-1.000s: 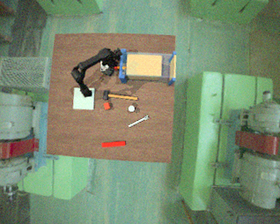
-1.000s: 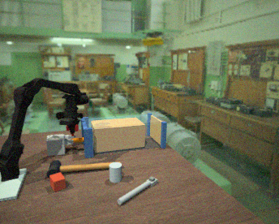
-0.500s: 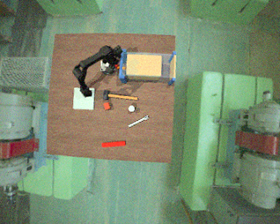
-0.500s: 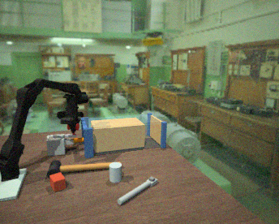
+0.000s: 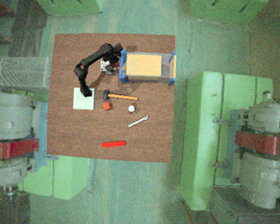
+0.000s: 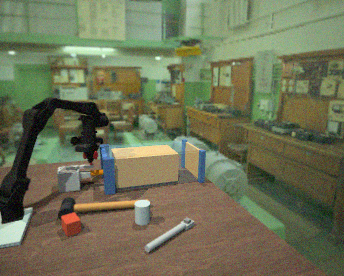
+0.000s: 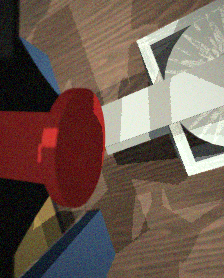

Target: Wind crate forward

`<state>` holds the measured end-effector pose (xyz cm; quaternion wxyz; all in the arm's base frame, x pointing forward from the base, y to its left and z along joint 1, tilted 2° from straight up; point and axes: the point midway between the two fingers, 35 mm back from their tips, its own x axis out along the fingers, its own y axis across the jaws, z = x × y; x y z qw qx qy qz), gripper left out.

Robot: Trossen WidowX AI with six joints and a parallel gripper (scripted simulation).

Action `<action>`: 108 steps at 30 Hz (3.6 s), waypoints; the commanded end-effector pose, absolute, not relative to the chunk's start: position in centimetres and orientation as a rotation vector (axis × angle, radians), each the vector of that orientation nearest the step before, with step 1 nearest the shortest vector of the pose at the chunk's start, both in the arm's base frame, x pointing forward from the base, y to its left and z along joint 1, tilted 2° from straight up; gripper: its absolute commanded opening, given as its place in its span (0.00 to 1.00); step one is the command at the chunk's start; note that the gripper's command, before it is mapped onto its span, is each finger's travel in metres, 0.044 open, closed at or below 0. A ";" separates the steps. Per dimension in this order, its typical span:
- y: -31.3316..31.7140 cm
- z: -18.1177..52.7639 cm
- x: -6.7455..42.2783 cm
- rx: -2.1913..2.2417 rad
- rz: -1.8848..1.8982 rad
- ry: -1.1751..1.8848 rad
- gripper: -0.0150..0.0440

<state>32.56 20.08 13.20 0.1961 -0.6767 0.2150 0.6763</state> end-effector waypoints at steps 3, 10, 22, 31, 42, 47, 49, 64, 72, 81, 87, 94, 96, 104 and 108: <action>21.9 13.2 32.5 -1.889 1.896 0.563 0.25; 22.6 13.2 32.5 -1.889 1.896 0.562 0.25; 24.0 13.2 32.3 -1.888 1.896 0.561 0.25; 25.0 13.2 32.0 -1.887 1.896 0.560 0.25; 26.1 13.3 31.5 -1.886 1.896 0.559 0.25; 26.6 13.3 31.2 -1.886 1.897 0.559 0.25; 26.8 13.3 31.1 -1.886 1.897 0.559 0.25; 28.2 13.3 30.2 -1.884 1.897 0.558 0.25; 28.9 13.3 29.5 -1.884 1.898 0.558 0.25; 29.6 13.3 28.8 -1.883 1.898 0.557 0.25; 30.0 13.3 28.2 -1.882 1.899 0.557 0.25; 30.4 13.3 27.6 -1.882 1.899 0.557 0.25; 30.5 13.3 27.4 -1.881 1.900 0.557 0.25; 30.9 13.3 26.6 -1.881 1.900 0.557 0.25; 31.1 13.3 26.1 -1.880 1.900 0.557 0.25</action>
